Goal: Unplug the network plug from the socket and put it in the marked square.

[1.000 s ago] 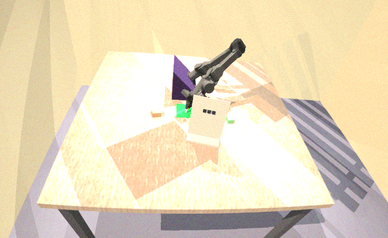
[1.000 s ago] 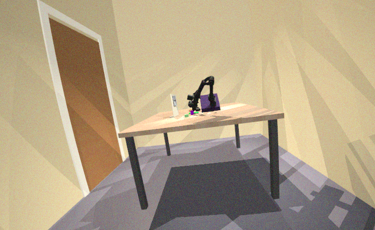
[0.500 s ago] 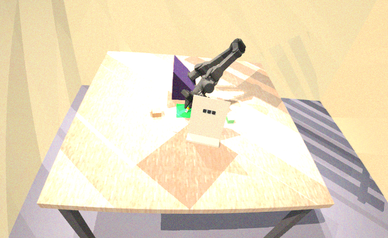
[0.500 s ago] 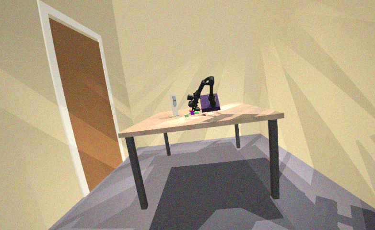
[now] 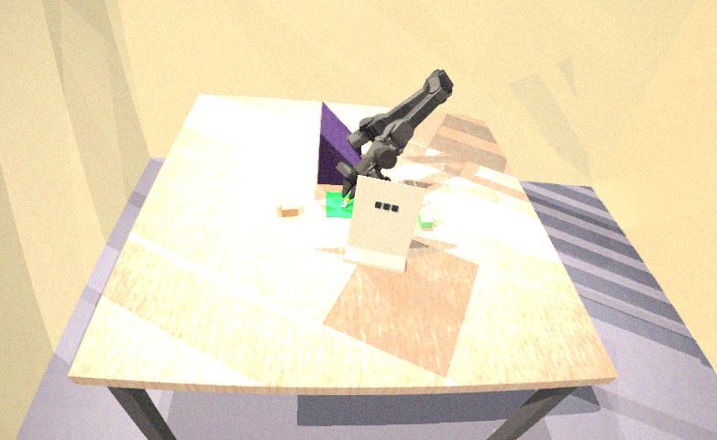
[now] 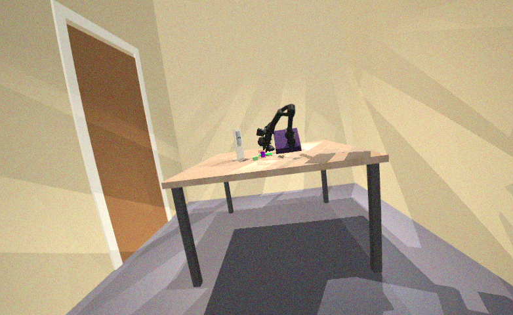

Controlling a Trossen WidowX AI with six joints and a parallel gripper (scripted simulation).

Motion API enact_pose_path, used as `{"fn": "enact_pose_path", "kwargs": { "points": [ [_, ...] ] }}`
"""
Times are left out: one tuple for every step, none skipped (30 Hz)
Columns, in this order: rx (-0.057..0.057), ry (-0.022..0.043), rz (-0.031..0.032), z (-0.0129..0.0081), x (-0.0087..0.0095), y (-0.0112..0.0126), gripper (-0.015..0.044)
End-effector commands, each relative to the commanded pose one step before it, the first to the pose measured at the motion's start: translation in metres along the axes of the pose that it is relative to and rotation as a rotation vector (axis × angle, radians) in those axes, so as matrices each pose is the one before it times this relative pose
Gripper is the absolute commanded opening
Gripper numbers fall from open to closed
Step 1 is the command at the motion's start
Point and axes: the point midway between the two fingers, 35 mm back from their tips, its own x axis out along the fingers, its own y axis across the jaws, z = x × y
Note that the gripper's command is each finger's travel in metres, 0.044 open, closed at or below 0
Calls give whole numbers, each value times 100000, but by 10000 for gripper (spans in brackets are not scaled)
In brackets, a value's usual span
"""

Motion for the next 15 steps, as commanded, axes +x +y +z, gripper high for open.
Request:
{"fn": "enact_pose_path", "kwargs": {
  "points": [
    [-239, -634, -113, 190, -562, -132, 156],
    [0, 14, -1, -8, -98, -4, 156],
    [0, 14, -1, -8, -98, -3, 156],
    [0, 14, -1, -9, -98, -3, 156],
    [0, 13, -1, -9, -98, -2, 156],
    [0, 13, -1, -9, -98, -2, 156],
    [0, 13, -1, -10, -98, -2, 156],
    [0, 13, 0, -10, -98, -1, 156],
    [0, 13, 0, -11, -98, -1, 156],
    [0, 13, 0, -11, -98, 0, 156],
    [0, 13, 0, -11, -98, 0, 156],
    [0, 13, 0, -12, -98, 1, 156],
    [0, 13, 0, -12, -99, 1, 156],
    [-1, 6, -2, 3, -17, -16, 156],
    [-4, 16, -7, 9, -50, -48, 156]
  ]
}}
